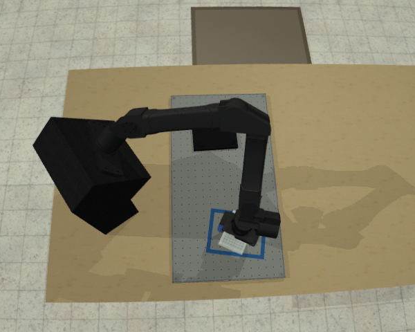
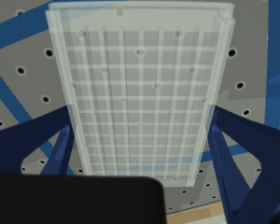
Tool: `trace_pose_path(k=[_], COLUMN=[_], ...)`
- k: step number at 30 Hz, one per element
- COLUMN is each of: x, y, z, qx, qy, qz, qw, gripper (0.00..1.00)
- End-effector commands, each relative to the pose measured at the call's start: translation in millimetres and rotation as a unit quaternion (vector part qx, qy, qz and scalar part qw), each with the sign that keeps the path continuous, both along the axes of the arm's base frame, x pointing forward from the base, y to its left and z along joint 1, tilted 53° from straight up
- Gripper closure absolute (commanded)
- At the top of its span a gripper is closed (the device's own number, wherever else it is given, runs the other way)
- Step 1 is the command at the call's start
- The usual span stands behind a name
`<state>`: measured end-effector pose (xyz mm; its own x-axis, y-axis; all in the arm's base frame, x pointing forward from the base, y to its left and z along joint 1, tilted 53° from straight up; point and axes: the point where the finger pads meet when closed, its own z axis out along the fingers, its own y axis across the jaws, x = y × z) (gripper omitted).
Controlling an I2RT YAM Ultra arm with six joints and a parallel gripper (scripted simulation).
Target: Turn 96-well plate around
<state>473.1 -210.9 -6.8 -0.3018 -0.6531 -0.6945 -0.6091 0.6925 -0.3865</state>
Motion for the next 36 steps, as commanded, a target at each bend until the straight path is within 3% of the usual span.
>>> trace_pose_path(k=[1,28,29,36], x=[0.2,8.8,8.8,8.8], y=[-4.6,-1.1,-1.1,-1.1], z=[2.7,-4.3,-4.3,-4.3], qx=[-0.002,-0.002,-0.002,-0.002], qy=[-0.004,-0.004,-0.004,-0.004], qz=[-0.004,-0.004,-0.004,-0.004], qw=[1.0,1.0,1.0,1.0], gripper=[1.0,1.0,0.0,0.0])
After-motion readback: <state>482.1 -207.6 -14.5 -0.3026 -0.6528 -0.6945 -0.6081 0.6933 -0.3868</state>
